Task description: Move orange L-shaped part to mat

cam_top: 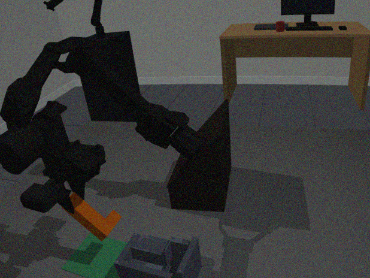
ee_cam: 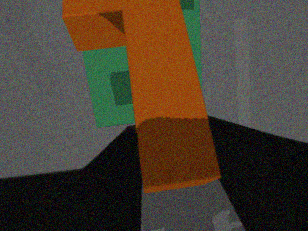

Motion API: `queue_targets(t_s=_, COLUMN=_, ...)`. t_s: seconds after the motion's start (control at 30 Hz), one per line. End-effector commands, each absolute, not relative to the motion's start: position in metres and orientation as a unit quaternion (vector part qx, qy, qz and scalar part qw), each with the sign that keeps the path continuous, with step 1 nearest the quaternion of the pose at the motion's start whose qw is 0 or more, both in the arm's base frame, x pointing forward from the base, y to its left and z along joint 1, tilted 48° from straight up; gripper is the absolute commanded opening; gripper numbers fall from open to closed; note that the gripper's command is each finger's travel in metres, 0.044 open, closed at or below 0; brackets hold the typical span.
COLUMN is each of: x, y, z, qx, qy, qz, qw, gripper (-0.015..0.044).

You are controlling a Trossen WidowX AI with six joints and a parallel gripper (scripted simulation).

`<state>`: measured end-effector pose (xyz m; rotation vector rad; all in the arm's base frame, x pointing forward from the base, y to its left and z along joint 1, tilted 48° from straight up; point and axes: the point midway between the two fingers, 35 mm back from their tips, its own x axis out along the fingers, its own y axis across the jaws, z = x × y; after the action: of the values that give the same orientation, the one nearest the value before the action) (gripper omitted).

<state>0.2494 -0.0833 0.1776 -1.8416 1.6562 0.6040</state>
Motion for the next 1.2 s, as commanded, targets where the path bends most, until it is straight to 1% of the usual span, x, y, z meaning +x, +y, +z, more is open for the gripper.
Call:
queue_targets(t_s=0.0, x=0.248, y=-0.087, z=0.185, qx=-0.694, qy=0.619, qz=0.224, qw=0.292, gripper=0.0000)
queue_targets(t_s=1.17, x=0.255, y=-0.123, z=0.152, qx=-0.694, qy=0.619, qz=0.223, qw=0.292, gripper=0.0000)
